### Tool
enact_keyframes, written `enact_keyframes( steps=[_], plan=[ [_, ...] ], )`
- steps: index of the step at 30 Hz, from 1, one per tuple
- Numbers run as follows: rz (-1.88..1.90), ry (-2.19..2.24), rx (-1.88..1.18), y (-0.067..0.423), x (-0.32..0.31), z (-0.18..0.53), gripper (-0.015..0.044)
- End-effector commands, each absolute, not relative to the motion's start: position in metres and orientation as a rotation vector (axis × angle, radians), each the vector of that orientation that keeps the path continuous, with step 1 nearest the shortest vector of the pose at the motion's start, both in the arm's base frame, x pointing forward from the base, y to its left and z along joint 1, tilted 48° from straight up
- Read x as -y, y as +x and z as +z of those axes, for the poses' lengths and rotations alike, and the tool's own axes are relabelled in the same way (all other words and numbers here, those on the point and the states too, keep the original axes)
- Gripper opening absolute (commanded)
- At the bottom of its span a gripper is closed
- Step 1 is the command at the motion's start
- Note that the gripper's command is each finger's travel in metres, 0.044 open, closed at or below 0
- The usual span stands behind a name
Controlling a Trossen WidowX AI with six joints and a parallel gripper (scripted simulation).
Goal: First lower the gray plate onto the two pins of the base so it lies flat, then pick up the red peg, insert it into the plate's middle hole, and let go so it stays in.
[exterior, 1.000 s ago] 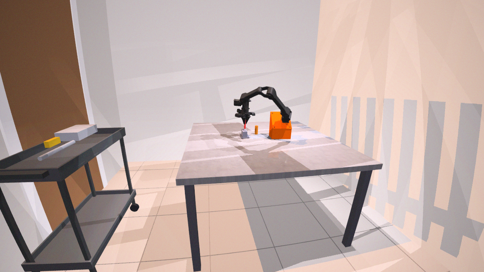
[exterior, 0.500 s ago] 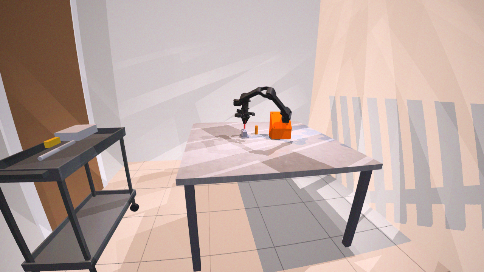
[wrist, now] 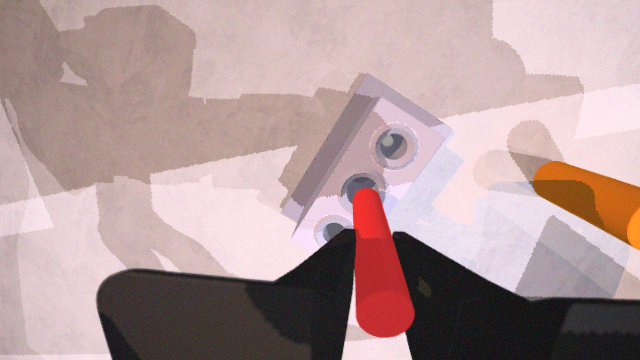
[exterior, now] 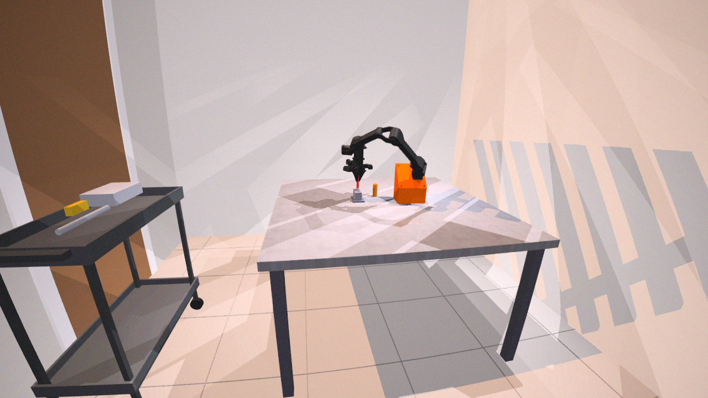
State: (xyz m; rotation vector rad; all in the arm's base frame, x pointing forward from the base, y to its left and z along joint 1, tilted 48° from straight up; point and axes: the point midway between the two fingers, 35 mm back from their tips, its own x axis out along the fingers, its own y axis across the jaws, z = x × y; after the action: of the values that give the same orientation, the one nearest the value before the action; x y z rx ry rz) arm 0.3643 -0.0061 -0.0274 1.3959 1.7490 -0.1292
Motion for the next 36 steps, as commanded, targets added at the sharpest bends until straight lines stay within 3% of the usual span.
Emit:
enact_keyframes(
  steps=[1, 36],
  plan=[
    [-0.126, 1.389, -1.751, 0.364, 0.006, -0.028, 0.0],
    [-0.12, 1.382, -1.742, 0.366, -0.006, -0.037, 0.0]
  ],
)
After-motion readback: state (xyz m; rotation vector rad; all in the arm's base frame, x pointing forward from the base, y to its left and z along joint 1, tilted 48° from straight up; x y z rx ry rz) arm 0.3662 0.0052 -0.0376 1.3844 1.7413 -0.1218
